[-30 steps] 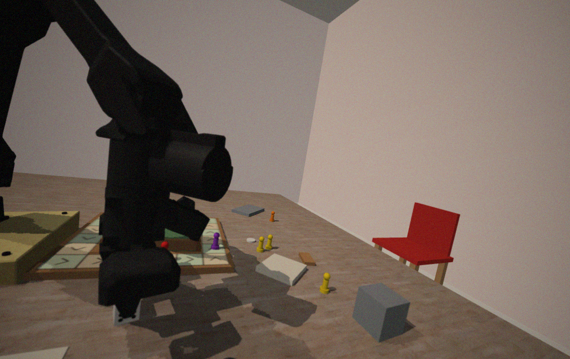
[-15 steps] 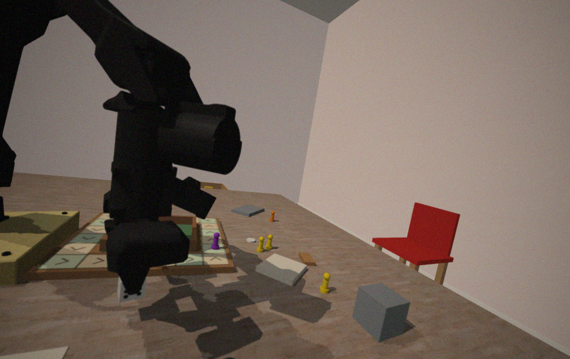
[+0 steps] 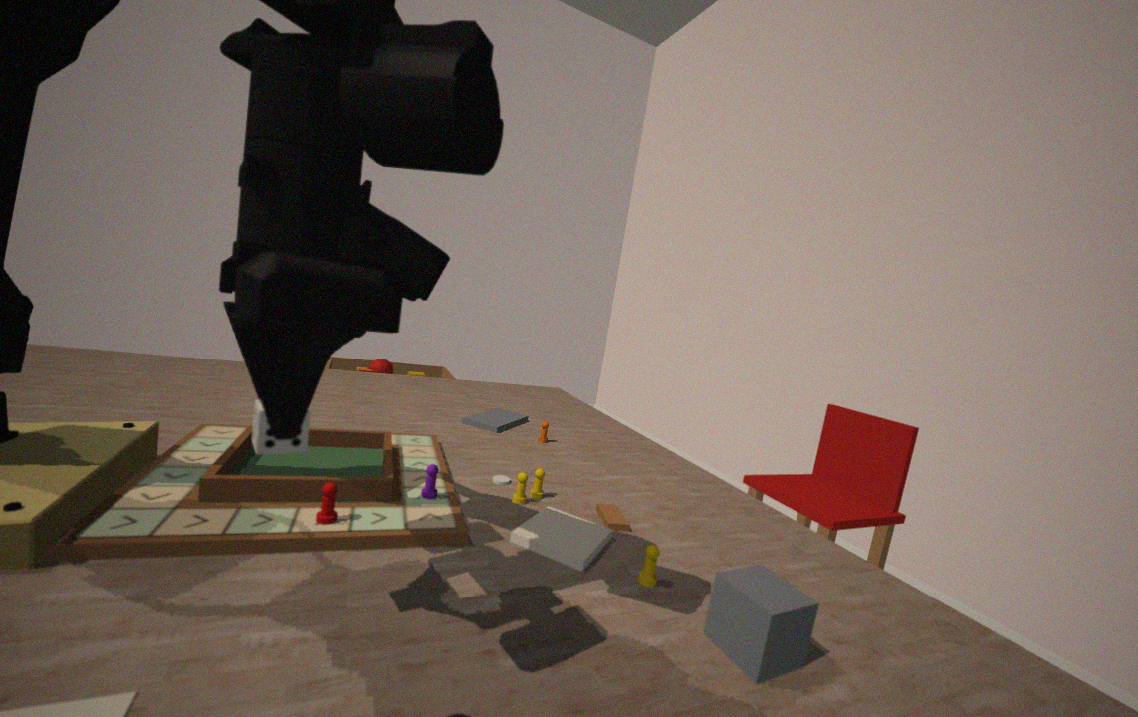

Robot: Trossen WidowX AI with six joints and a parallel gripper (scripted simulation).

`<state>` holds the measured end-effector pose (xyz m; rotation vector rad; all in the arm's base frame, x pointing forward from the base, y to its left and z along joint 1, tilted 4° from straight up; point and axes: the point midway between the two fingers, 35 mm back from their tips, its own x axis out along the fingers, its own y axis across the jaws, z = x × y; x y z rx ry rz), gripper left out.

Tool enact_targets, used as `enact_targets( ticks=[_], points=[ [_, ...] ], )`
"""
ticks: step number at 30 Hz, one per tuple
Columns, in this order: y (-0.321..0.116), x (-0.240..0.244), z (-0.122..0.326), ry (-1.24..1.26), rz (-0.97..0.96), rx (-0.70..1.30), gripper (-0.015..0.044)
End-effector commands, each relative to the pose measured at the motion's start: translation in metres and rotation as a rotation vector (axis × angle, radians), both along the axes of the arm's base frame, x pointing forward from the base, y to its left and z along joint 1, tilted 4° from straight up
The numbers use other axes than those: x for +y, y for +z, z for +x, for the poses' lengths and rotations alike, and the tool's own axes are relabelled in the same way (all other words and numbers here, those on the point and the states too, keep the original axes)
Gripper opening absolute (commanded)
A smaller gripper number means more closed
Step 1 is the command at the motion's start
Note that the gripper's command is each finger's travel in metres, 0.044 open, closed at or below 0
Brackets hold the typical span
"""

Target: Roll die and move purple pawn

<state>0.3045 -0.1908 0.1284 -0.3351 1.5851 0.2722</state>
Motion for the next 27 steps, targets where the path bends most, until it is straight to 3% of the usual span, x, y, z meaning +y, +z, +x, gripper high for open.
enact_targets(
  ticks=[1, 27],
  points=[
    [0.005, 0.002, -0.001, -0.007, 0.000, 0.005, 0.0000],
    [-0.027, 0.157, 0.007, -0.173, 0.010, -0.005, 0.0000]
  ],
)
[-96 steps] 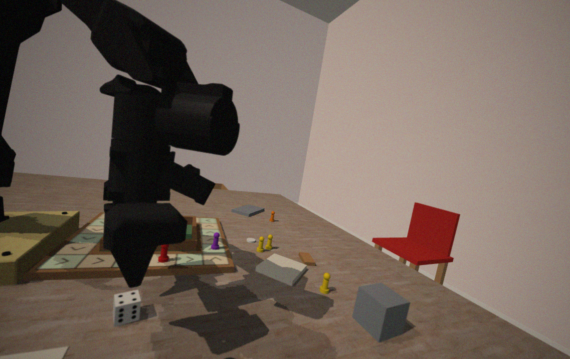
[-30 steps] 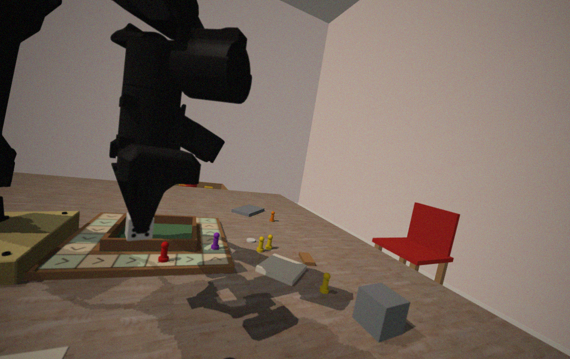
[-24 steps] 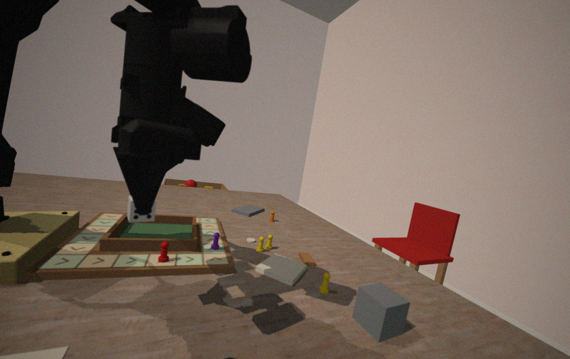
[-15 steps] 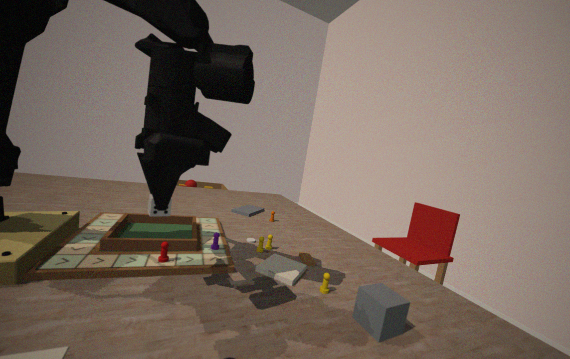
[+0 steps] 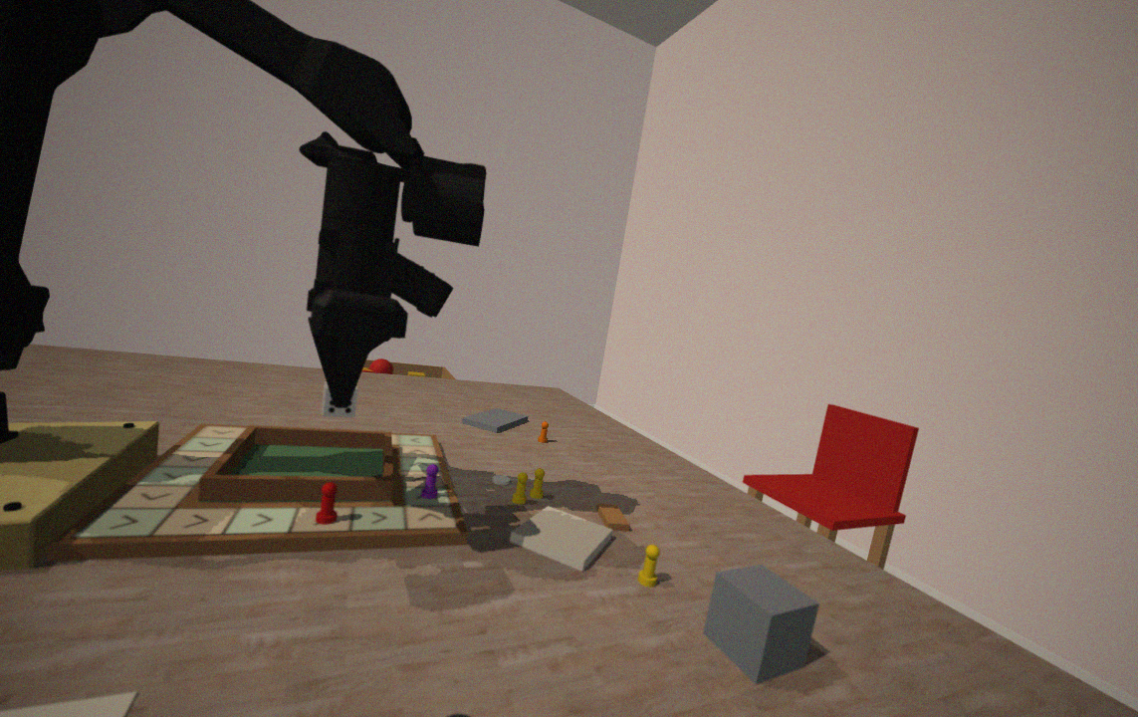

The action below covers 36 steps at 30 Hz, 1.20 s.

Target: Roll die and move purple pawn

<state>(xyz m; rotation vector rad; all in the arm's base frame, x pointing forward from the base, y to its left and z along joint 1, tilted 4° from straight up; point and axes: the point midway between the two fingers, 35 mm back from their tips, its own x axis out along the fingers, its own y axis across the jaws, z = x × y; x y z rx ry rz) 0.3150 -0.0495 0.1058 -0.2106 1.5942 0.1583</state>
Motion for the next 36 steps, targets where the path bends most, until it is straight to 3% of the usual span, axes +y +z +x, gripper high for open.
enact_targets(
  ticks=[1, 13, 18, 36],
  points=[
    [-0.005, 0.021, -0.005, -0.028, 0.006, 0.001, 0.0000],
    [-0.022, 0.084, -0.030, -0.106, 0.007, 0.003, 0.0000],
    [-0.023, 0.087, -0.031, -0.110, 0.012, -0.018, 0.0000],
    [-0.030, 0.087, -0.022, -0.090, 0.121, -0.614, 0.0000]
  ],
)
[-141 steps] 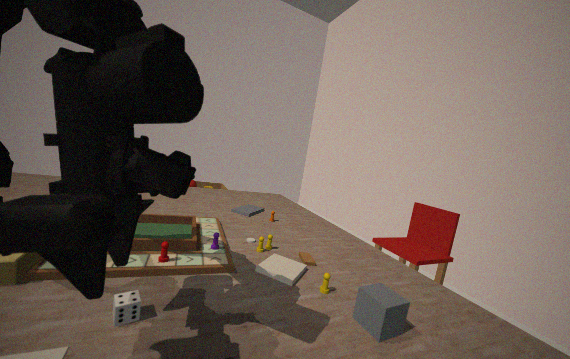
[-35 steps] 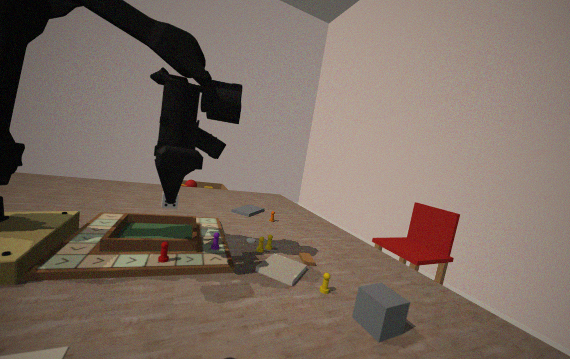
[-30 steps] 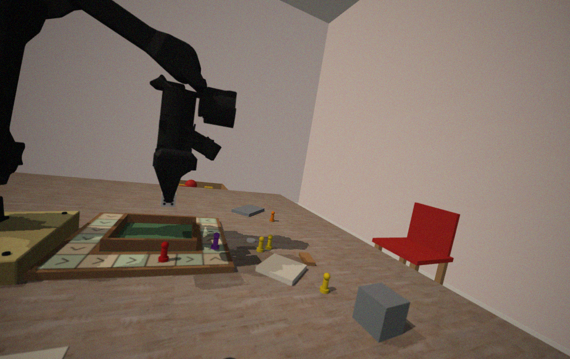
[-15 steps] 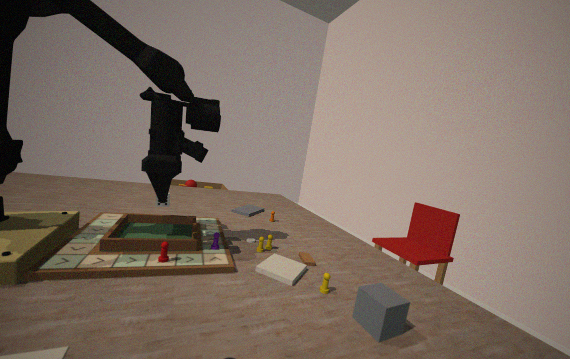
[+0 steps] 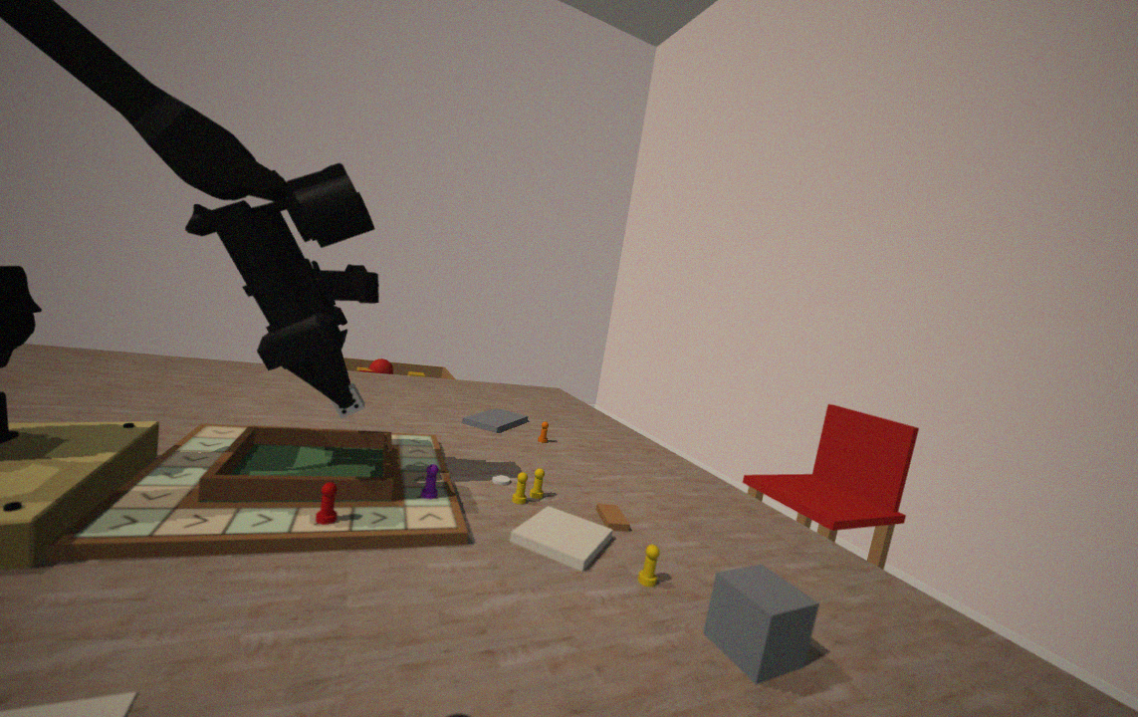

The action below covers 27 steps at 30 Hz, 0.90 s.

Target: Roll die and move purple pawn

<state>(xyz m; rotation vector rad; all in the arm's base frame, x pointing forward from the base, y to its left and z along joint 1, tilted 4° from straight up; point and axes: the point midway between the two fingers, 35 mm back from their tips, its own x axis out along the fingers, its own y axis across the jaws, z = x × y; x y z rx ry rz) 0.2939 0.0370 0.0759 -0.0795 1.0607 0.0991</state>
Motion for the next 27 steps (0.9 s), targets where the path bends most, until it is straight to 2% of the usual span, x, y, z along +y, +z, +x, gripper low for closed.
enact_targets(
  ticks=[1, 7, 16, 27],
  points=[
    [-0.001, 0.000, -0.001, 0.008, 0.012, -0.116, 0.0000],
    [0.000, 0.000, 0.000, 0.010, 0.032, -0.296, 0.0000],
    [0.027, -0.002, -0.031, 0.010, 0.033, -0.299, 0.0000],
    [0.026, -0.001, -0.032, 0.016, 0.034, -0.300, 0.0000]
  ],
)
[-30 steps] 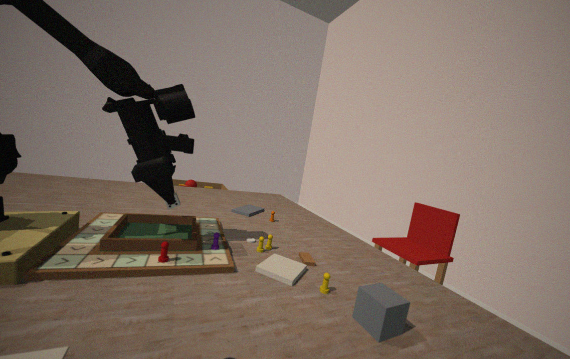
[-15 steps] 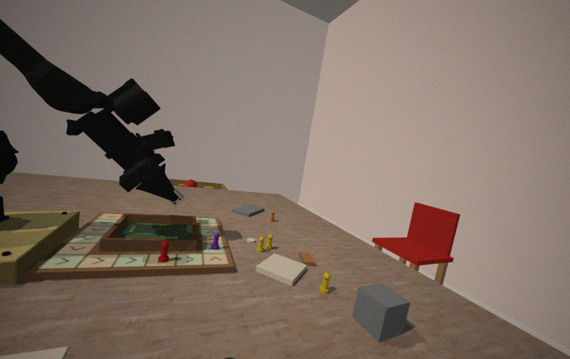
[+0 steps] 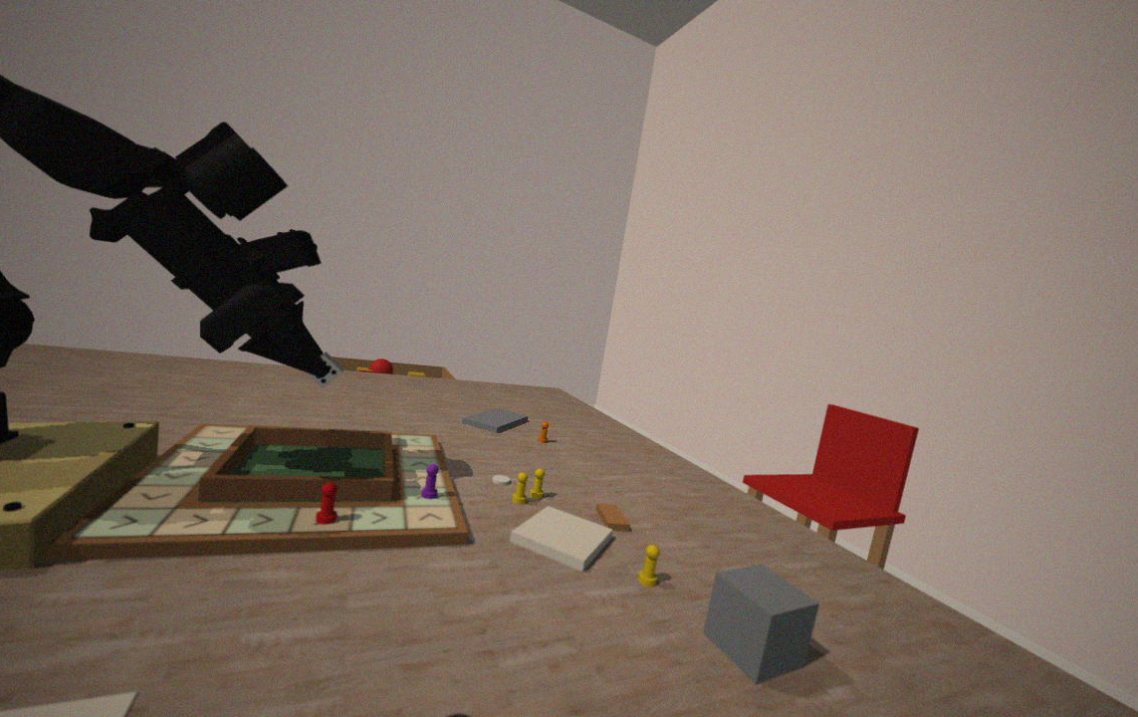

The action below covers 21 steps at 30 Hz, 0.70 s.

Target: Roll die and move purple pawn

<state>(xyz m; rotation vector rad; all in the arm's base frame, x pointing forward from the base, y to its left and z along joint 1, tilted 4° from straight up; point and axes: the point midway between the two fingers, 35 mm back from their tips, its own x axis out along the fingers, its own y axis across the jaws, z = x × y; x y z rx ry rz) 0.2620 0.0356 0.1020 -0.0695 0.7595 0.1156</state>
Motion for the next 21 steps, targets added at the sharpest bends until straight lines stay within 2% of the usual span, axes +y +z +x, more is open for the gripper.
enact_targets(
  ticks=[1, 5, 14, 18, 21],
  points=[
    [0.000, 0.000, 0.000, 0.000, 0.000, -0.001, 0.0000],
    [0.000, 0.000, 0.000, 0.000, 0.000, -0.001, 0.0000],
    [0.002, 0.000, 0.001, 0.000, 0.000, -0.001, 0.0236],
    [0.033, 0.001, 0.002, -0.005, 0.000, 0.000, 0.0341],
    [0.040, 0.001, 0.002, -0.005, 0.000, 0.000, 0.0420]
  ],
)
